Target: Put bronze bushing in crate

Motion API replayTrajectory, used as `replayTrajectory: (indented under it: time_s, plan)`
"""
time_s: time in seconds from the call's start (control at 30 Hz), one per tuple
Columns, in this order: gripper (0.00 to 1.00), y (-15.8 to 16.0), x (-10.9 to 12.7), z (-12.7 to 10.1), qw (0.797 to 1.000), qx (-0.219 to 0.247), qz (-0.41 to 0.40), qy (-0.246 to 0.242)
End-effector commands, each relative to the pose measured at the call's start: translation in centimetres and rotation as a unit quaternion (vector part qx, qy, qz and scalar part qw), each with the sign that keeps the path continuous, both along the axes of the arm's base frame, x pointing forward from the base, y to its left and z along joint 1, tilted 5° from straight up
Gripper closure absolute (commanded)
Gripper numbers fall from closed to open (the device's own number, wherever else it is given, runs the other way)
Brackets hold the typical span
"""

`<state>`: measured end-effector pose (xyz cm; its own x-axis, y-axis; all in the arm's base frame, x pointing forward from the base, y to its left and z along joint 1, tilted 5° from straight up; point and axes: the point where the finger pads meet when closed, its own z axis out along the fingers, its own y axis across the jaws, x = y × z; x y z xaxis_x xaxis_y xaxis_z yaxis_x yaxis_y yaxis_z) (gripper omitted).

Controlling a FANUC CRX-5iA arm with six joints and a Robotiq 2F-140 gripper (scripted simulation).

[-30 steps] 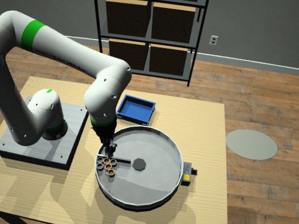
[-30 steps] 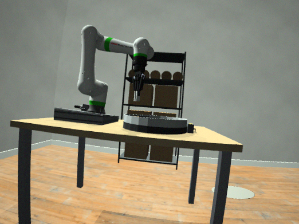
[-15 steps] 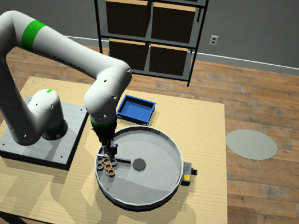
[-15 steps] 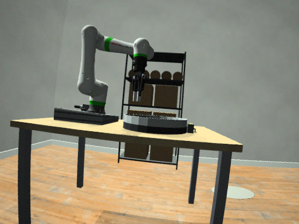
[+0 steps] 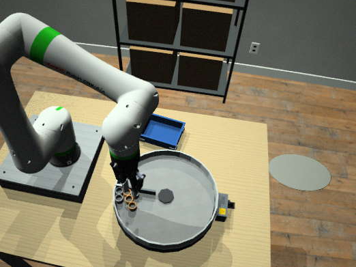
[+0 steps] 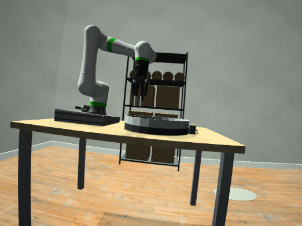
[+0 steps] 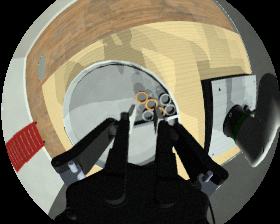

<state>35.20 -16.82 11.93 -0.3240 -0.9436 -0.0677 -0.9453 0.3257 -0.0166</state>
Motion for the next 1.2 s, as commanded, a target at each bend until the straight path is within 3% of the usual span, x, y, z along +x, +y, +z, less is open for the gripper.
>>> replayTrajectory:
  time_s: [0.0, 0.27, 0.5, 1.17]
  plan:
    - [0.76, -0.6, 0.2, -1.1, 0.996, 0.002, 0.083, -0.006]
    - [0.76, -1.6, 0.6, -3.0, 0.976, -0.004, 0.217, -0.014]
    - [0.76, -1.9, 0.7, -3.6, 0.965, -0.005, 0.262, -0.017]
    - [0.76, -1.9, 0.8, -3.8, 0.962, -0.006, 0.272, -0.018]
